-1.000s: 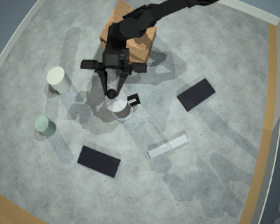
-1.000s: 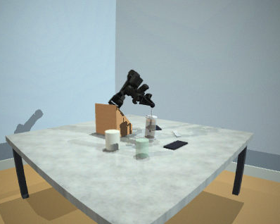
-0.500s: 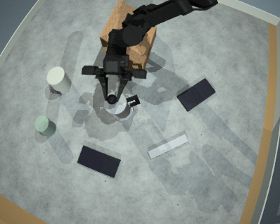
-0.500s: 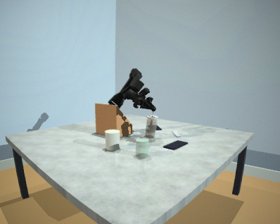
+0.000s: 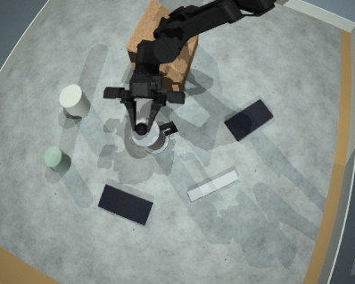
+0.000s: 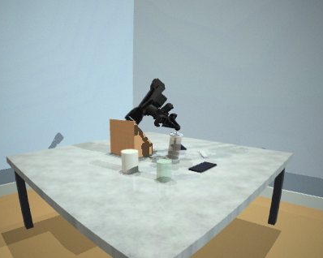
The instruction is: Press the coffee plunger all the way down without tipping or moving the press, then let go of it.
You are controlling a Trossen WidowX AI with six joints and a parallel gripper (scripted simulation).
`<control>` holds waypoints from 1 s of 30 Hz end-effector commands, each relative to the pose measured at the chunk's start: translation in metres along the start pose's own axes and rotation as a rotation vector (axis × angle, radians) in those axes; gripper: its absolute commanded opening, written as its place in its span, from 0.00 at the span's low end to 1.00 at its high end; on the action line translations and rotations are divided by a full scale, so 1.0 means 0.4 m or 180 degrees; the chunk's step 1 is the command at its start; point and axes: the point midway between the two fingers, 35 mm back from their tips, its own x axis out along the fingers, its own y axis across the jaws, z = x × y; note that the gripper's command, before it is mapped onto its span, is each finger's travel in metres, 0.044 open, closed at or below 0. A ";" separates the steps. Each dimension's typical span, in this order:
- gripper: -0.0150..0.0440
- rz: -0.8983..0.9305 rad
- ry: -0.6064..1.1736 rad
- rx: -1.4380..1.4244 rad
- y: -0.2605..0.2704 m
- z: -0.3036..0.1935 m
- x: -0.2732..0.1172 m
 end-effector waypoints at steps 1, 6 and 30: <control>0.46 0.0027 0.0103 0.0087 0.001 -0.021 0.009; 0.46 0.0028 0.0103 0.0086 0.000 -0.019 0.011; 0.46 0.0028 0.0102 0.0086 -0.005 -0.012 0.020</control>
